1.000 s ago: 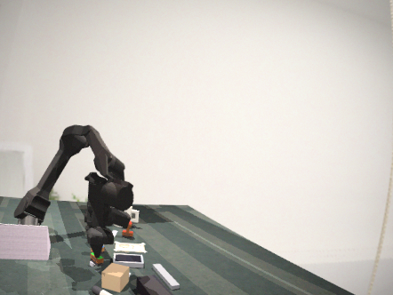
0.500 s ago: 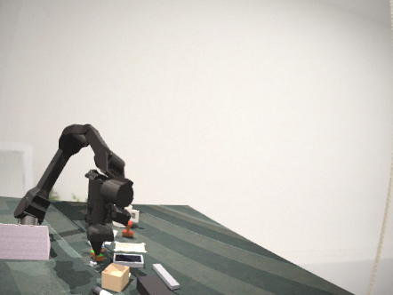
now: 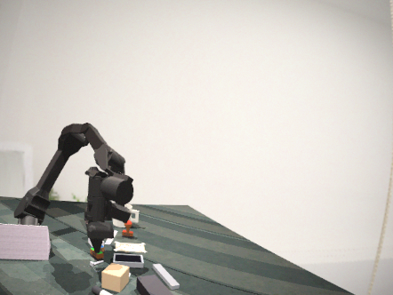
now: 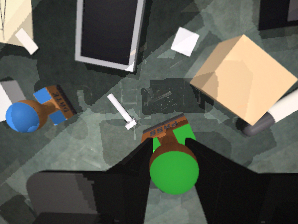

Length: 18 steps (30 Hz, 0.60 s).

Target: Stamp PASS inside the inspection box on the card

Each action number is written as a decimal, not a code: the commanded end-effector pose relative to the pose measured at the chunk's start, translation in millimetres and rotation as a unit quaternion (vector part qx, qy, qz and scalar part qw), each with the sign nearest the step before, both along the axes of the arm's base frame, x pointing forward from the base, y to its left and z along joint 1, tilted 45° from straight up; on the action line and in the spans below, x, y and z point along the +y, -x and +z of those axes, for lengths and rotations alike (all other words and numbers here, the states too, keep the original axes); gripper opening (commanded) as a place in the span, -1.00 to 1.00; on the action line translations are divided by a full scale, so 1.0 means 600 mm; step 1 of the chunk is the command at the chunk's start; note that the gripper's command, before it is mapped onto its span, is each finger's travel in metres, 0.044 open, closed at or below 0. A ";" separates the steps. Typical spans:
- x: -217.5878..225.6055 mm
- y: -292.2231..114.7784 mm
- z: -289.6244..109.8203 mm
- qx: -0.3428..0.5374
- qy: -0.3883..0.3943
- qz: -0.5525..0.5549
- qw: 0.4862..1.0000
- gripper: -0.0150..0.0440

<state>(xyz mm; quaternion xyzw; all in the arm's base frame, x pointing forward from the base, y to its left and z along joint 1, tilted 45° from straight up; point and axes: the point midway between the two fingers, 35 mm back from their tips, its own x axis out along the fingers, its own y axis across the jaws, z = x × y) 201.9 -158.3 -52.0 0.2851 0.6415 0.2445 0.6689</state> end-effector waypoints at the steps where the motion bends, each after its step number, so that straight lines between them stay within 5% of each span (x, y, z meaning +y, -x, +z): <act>1: -0.005 0.001 0.003 -0.001 0.002 0.001 1.000 -0.49; 18: -0.014 0.003 0.014 -0.001 0.002 0.001 1.000 -0.49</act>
